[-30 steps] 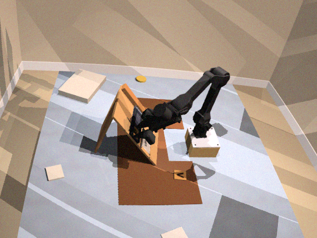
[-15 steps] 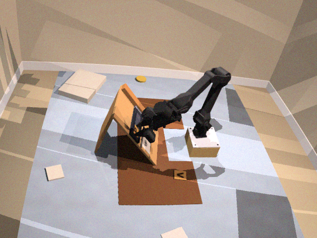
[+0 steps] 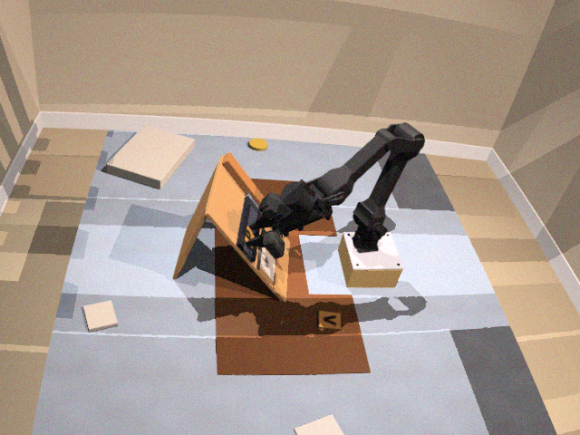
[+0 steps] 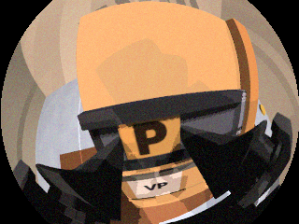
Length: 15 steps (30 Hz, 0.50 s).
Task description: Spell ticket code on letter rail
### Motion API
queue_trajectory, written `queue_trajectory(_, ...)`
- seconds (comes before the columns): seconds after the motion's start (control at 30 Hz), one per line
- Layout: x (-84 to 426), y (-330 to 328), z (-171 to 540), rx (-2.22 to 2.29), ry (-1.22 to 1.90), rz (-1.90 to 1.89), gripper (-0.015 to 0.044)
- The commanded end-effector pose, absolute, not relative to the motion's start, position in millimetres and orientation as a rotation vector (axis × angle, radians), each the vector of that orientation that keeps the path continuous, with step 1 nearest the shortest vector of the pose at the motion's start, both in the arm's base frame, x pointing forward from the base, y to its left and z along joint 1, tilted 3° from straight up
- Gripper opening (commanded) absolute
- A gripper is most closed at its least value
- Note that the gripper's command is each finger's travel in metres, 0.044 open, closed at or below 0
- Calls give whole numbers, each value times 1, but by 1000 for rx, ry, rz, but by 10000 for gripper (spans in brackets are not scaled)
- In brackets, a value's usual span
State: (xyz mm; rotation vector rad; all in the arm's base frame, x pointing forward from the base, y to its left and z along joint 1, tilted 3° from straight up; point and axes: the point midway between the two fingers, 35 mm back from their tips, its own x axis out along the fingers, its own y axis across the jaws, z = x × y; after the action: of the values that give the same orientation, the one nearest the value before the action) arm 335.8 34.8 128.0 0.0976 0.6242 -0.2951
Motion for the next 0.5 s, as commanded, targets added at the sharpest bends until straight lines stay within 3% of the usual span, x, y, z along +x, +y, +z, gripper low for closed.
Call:
queue_trajectory(0.0, 335, 32, 129, 96, 621, -291, 0)
queue_trajectory(0.47, 333, 23, 129, 95, 621, -291, 0)
